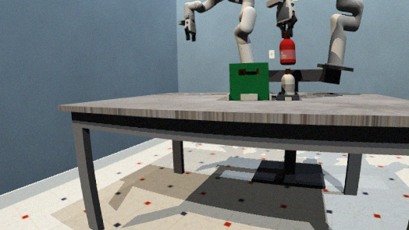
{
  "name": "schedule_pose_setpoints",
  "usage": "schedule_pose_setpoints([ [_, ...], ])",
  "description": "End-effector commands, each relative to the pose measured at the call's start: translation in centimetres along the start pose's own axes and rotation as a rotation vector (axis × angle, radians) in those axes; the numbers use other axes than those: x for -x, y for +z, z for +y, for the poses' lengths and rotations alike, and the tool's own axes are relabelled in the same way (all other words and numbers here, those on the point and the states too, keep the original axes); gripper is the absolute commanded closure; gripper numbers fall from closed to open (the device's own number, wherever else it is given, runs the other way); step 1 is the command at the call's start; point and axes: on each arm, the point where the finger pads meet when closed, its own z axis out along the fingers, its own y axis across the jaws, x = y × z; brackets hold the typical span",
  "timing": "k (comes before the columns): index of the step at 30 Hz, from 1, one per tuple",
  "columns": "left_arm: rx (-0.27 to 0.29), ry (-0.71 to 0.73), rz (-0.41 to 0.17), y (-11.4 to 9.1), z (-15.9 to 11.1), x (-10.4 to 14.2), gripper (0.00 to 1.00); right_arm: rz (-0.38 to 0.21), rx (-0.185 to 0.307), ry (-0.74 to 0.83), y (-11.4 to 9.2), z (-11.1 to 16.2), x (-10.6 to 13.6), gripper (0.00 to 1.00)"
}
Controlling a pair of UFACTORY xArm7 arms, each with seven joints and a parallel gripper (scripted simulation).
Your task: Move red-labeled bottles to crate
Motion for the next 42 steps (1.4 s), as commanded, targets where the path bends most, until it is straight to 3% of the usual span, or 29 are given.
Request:
schedule_pose_setpoints([
  [1, 0.000, 0.000, 0.004, -0.2, 0.0, -0.1, 1.00, 0.004, -0.001, 0.000, -0.1, 0.0, -0.1, 0.00],
  [22, 0.000, 0.000, 0.004, -0.3, 0.0, -0.1, 1.00, 0.004, -0.001, 0.000, -0.1, 0.0, -0.1, 0.00],
  [42, 0.000, 0.000, 0.004, -2.1, 0.0, -0.1, 1.00, 0.004, -0.001, 0.000, -0.1, 0.0, -0.1, 0.00],
])
